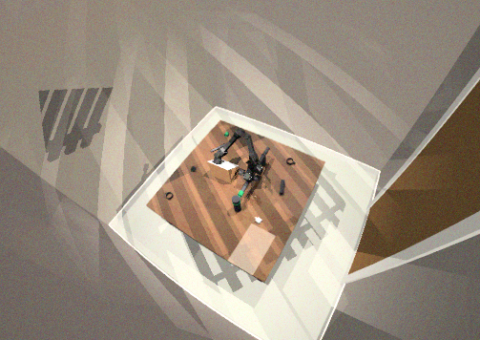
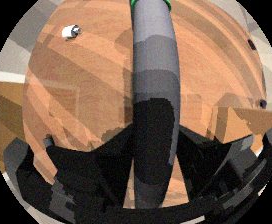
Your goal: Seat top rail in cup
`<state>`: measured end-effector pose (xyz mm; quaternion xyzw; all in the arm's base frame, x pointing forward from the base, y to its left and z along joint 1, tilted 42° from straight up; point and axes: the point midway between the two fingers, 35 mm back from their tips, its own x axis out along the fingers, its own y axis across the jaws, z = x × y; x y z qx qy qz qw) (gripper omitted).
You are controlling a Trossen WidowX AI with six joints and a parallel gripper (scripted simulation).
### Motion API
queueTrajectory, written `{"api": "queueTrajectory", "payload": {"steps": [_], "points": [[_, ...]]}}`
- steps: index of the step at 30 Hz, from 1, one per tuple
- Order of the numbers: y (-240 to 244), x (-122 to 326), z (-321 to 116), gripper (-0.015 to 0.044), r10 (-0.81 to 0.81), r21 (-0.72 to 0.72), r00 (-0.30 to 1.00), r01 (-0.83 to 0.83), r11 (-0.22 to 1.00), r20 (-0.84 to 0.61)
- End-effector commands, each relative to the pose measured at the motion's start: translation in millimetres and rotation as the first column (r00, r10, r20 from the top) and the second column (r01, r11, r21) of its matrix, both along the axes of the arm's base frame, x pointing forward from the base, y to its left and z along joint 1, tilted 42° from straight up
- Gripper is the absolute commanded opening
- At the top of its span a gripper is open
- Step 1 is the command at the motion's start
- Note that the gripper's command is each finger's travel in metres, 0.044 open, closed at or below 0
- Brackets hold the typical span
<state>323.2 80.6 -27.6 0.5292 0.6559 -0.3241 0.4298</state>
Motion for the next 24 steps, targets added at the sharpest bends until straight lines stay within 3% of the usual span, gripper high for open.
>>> {"api": "queueTrajectory", "payload": {"steps": [1, 24], "points": [[-4.5, 1.0, -0.9, 0.0, -0.003, -0.011, 1.0, 0.003, 1.0, 0.005], [0.0, 0.0, 0.0, 0.0, 0.0, 0.0, 1.0, 0.0, 1.0, 0.0]]}}
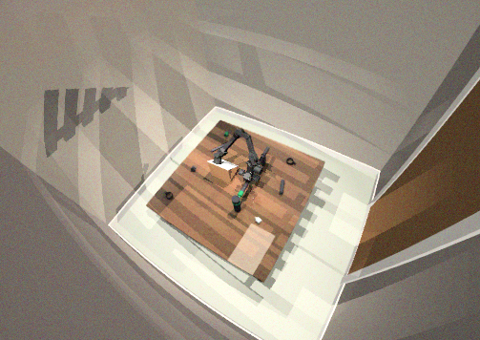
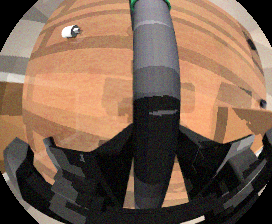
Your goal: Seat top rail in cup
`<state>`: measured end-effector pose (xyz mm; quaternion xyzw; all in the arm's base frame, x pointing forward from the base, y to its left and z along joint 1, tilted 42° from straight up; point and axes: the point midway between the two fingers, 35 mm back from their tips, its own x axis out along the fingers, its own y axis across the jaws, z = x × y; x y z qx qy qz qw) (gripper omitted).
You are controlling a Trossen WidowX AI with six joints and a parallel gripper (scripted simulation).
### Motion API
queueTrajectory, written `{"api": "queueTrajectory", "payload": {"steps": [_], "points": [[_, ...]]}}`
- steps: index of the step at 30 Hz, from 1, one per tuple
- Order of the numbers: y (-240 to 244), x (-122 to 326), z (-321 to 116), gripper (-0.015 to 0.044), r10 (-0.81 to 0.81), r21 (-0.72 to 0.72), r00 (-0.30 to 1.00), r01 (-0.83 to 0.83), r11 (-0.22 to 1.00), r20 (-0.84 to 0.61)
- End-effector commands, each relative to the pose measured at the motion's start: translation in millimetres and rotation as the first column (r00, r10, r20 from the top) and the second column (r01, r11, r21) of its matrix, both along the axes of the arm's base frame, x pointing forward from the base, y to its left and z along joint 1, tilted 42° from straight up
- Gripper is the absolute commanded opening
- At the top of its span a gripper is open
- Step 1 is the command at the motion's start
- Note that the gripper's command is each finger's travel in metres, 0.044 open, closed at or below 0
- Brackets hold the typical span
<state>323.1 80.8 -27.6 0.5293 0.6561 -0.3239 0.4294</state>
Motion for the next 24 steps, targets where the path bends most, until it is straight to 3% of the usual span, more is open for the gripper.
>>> {"api": "queueTrajectory", "payload": {"steps": [1, 24], "points": [[-0.2, 0.1, 0.0, 0.0, 0.0, -0.001, 1.0, 0.0, 1.0, 0.0], [-0.2, 0.3, -2.7, 0.0, 0.0, 0.006, 1.0, 0.0, 1.0, -0.001]]}}
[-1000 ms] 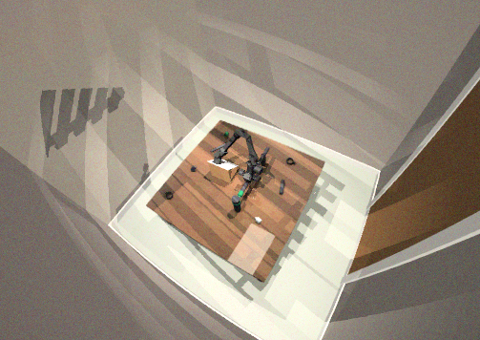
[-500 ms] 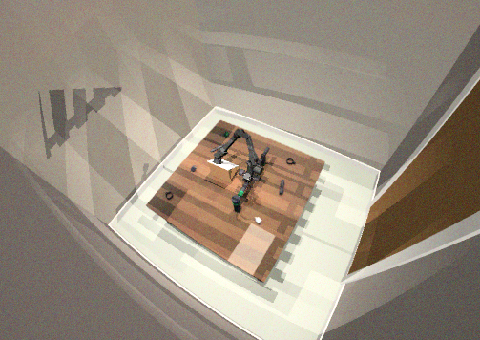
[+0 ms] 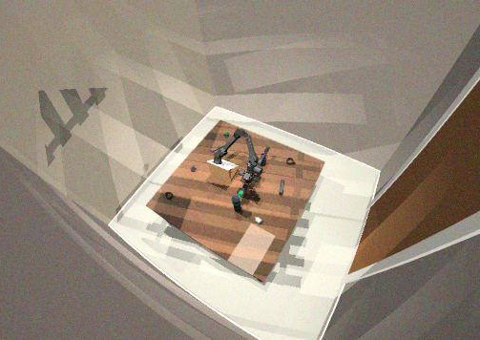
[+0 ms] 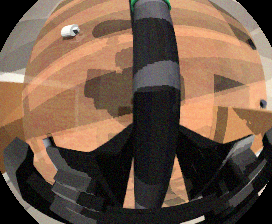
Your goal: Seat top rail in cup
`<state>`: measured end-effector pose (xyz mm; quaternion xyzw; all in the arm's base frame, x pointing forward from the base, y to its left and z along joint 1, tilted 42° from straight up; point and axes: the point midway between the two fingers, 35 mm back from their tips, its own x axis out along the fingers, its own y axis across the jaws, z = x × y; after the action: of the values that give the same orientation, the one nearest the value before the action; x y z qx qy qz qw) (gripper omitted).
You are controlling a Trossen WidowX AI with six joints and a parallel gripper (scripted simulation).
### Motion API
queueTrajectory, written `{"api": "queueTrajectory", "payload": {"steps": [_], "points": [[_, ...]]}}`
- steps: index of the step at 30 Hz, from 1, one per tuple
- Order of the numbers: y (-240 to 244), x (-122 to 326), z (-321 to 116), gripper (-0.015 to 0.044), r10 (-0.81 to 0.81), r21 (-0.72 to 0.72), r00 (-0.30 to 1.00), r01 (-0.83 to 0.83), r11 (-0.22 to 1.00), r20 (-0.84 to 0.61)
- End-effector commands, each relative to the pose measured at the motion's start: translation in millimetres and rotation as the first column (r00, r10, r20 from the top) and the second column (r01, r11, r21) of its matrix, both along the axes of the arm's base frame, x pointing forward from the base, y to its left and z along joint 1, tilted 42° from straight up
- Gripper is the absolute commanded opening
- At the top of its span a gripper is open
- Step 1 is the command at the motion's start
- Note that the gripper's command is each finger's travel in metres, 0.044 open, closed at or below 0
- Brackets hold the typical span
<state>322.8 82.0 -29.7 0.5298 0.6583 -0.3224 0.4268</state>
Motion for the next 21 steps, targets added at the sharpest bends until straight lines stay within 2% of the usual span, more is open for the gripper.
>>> {"api": "queueTrajectory", "payload": {"steps": [1, 21], "points": [[-1.5, 0.5, -0.8, 0.0, -0.001, -0.001, 1.0, 0.001, 1.0, 0.003], [-3.4, 0.9, -1.9, 0.0, -0.001, -0.002, 1.0, 0.001, 1.0, 0.003]]}}
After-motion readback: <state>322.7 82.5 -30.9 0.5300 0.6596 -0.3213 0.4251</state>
